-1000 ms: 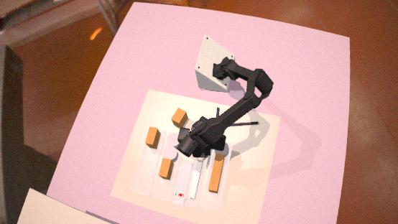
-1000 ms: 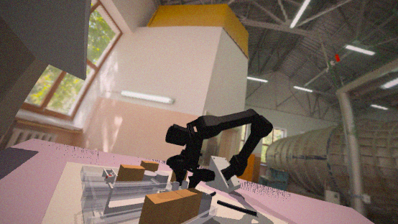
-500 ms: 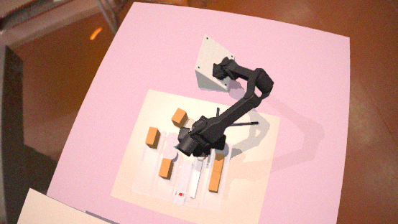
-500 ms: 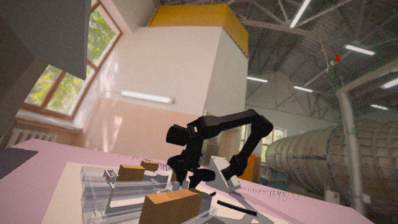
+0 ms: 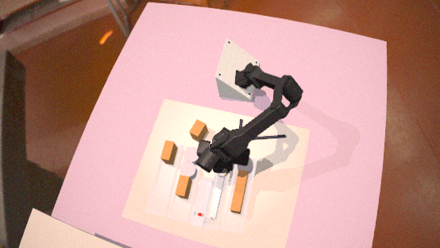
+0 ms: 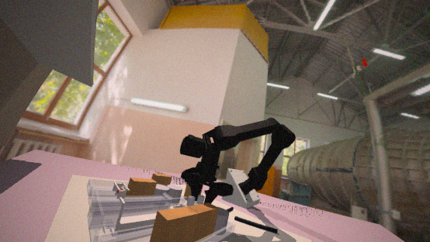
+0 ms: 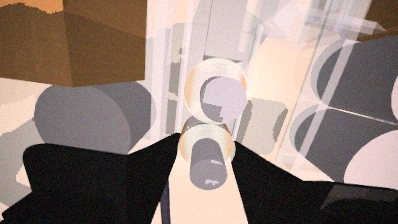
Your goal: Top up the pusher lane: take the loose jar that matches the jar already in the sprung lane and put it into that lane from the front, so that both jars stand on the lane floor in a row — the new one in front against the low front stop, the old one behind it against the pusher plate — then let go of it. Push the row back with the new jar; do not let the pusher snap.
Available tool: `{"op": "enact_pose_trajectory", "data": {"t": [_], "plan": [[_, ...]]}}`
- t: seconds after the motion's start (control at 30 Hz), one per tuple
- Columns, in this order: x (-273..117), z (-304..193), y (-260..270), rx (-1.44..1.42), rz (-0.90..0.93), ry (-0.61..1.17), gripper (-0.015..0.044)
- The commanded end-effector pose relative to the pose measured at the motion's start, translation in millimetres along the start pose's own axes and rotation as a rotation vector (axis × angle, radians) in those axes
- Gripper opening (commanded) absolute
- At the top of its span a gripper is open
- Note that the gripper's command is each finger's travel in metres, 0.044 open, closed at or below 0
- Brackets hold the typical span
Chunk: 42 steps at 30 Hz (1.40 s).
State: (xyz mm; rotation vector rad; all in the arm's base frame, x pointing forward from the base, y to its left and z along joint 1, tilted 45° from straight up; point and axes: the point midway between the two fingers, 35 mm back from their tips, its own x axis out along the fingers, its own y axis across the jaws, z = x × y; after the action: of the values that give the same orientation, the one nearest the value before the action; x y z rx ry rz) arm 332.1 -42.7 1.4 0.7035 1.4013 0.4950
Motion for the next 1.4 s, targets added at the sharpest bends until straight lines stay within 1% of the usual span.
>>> {"op": "enact_pose_trajectory", "data": {"t": [0.0, 0.73, 1.1, 1.13, 1.27, 1.37], "plan": [[0, 1, 2, -0.011, 0.008, -0.010, 0.0000], [0, -3, 0, -0.011, 0.008, -0.009, 0.0000], [0, -2, 0, -0.011, 0.008, -0.010, 0.0289], [0, -2, 0, -0.011, 0.008, -0.010, 0.0308], [-4, -2, 0, -0.011, 0.008, -0.010, 0.0308], [-16, -2, -1, -0.011, 0.007, -0.009, 0.0308]]}}
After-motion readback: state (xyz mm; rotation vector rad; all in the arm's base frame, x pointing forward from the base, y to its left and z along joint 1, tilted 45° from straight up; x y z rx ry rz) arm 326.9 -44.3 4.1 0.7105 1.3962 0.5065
